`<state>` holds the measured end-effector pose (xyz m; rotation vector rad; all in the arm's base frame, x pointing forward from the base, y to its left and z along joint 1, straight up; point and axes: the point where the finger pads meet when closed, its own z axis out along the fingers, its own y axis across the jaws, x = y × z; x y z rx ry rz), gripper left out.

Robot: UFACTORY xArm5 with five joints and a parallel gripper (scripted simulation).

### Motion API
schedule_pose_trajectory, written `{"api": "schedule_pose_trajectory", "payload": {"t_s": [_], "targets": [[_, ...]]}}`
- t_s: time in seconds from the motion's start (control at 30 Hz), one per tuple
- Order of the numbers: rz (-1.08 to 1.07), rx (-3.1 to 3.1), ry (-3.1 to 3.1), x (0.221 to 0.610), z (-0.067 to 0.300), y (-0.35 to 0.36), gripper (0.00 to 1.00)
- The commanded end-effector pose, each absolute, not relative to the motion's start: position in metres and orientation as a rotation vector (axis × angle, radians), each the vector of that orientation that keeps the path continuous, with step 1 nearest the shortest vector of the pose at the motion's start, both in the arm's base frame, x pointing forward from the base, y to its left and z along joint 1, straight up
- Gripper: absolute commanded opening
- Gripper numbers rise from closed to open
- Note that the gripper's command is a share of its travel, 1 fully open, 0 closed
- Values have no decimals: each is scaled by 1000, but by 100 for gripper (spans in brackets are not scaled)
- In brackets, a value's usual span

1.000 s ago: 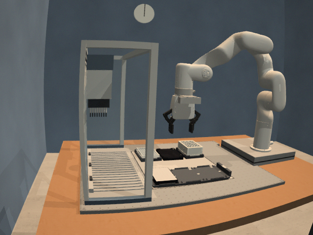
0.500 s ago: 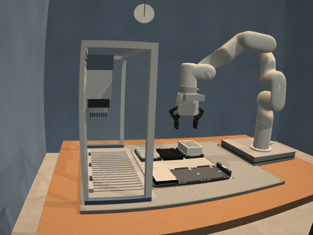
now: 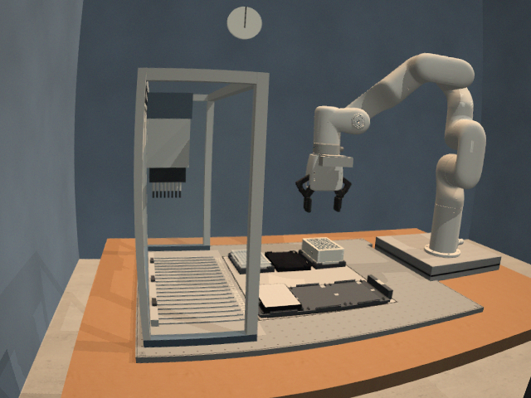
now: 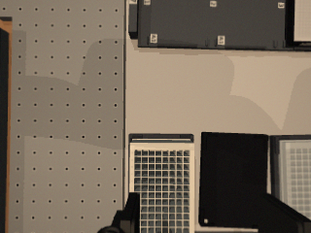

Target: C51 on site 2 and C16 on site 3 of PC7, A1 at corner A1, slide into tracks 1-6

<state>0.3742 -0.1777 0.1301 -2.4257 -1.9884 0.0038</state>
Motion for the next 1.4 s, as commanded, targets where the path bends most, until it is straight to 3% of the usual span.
{"api": "schedule_pose_trajectory", "payload": {"t_s": [0.0,0.6,1.37], "targets": [[0,-2429,-1992,356,134,-194,100],[0,-2429,-1992,349,135,-199,100],[0,-2429,-1992,349,100,-199,100]]}}
